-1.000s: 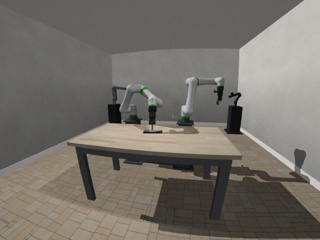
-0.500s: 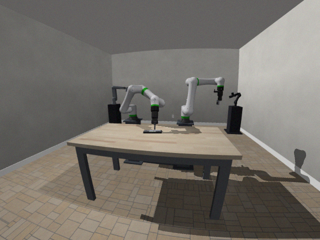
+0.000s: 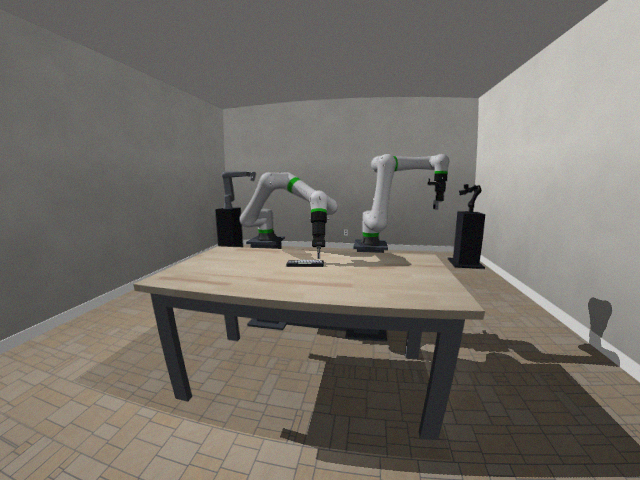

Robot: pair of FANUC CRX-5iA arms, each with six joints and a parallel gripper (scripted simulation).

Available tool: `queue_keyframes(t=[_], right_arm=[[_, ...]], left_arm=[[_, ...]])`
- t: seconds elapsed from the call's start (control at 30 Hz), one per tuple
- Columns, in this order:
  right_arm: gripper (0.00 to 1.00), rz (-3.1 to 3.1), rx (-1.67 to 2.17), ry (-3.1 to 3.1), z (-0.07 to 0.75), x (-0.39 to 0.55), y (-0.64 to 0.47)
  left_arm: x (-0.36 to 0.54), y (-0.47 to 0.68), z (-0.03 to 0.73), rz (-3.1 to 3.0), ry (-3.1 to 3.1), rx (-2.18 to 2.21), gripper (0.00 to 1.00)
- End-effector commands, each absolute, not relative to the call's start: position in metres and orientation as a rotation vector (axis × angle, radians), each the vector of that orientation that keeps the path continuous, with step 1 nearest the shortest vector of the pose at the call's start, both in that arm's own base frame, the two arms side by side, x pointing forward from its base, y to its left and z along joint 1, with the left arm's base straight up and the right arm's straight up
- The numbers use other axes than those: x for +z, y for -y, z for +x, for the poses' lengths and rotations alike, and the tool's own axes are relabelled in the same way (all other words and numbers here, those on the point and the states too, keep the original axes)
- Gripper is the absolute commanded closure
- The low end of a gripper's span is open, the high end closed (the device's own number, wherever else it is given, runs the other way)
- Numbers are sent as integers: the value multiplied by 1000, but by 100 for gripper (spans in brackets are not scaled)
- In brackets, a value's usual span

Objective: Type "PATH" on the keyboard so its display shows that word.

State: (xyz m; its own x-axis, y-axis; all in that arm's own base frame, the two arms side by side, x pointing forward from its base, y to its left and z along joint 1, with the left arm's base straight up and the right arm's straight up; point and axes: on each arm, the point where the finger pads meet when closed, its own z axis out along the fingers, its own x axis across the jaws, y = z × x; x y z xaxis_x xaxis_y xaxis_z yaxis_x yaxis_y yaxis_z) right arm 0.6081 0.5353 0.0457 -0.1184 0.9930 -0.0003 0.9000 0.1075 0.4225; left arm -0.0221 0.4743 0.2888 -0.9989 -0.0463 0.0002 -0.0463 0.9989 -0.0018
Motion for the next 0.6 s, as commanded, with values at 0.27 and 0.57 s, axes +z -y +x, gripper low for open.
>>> queue_keyframes(t=[0.27, 0.57], right_arm=[[100, 1868, 470, -2104, 609, 44, -536], [100, 1868, 470, -2104, 609, 41, -536]], left_arm=[[290, -474, -22, 73, 3141, 0, 0], [290, -474, -22, 73, 3141, 0, 0]])
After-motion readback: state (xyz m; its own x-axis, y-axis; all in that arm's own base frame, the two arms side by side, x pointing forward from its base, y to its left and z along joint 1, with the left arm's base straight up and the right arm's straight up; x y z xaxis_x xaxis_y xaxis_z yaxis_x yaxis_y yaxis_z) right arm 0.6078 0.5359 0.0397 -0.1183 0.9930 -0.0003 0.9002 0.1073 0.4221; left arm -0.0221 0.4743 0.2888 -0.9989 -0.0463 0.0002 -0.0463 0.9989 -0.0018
